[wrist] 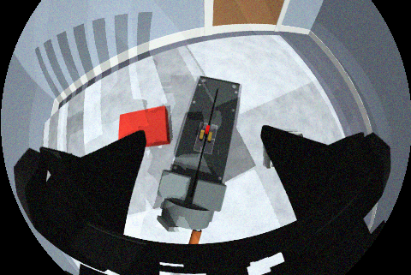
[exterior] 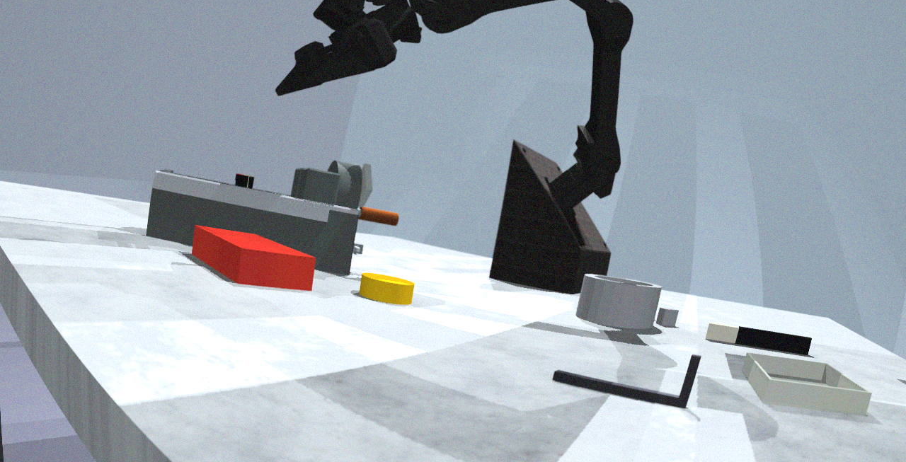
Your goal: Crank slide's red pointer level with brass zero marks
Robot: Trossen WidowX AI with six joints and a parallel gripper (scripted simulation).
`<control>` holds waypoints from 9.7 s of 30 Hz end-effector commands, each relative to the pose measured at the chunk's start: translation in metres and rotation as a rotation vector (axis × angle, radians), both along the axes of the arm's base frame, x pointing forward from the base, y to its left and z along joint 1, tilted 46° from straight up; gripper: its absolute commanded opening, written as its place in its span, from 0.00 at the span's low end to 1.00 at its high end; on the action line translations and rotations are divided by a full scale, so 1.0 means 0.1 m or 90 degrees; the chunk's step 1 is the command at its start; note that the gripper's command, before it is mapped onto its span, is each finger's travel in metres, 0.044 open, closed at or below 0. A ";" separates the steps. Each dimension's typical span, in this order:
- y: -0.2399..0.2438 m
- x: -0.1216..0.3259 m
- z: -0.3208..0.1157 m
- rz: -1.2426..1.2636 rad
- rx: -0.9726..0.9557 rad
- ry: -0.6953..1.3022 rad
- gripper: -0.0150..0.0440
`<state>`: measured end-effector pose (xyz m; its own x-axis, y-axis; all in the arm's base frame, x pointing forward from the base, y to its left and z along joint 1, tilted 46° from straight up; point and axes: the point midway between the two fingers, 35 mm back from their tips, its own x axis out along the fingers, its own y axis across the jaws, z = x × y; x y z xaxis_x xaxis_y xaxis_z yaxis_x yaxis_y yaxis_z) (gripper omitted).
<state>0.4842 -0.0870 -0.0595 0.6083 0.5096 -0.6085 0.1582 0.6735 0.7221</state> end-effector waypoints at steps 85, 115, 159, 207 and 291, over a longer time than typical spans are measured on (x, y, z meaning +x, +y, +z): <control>1.38 -1.46 -0.63 -0.123 -0.049 0.135 1.00; 1.41 -1.45 -0.65 -0.123 -0.048 0.135 0.25; 1.63 -1.36 -0.59 -0.123 -0.047 0.135 0.25; 1.66 -1.34 -0.55 -0.123 -0.047 0.135 0.25; 1.69 -1.32 -0.50 -0.123 -0.047 0.135 0.25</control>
<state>0.3485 0.0767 -0.1159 0.5358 0.3287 -0.7778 0.4499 0.6684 0.5923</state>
